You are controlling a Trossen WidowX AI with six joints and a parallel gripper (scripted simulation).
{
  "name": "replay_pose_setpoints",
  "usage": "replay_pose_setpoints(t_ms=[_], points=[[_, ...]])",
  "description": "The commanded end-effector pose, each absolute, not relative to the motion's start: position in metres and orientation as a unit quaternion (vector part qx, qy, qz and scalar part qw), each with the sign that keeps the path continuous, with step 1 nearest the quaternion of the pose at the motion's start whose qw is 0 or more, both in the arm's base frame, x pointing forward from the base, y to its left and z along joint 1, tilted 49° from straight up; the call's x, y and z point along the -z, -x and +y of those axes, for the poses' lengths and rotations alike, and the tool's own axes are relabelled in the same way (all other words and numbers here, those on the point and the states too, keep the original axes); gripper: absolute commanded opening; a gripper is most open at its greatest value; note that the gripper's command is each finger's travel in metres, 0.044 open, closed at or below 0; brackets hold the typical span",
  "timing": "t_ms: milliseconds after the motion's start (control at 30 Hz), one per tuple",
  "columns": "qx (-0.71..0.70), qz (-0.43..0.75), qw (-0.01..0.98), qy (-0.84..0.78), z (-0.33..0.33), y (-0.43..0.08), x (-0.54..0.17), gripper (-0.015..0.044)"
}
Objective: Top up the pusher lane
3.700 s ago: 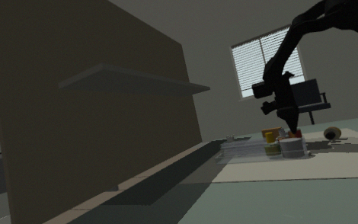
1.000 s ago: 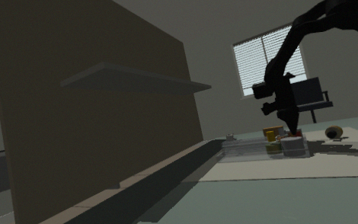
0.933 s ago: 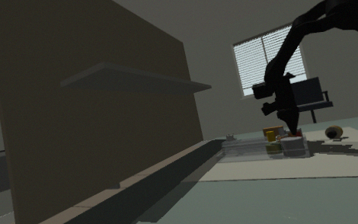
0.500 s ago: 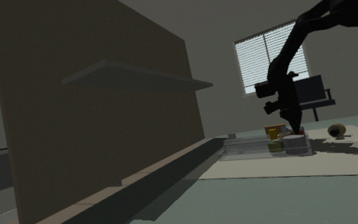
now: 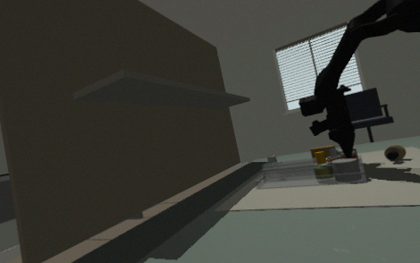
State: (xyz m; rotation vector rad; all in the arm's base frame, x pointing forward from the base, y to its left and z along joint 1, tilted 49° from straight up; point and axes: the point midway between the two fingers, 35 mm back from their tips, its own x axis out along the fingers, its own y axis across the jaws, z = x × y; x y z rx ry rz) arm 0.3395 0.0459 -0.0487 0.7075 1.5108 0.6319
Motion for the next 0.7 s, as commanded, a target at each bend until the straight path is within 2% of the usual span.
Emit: replay_pose_setpoints(t_ms=[0, 667], points=[[-0.278, 0.654, 0.632, -0.309, 0.0480, -0.3426, 0.0490, 0.0000], [-0.279, 0.654, 0.632, -0.309, 0.0520, -0.3411, 0.0527, 0.0000]])
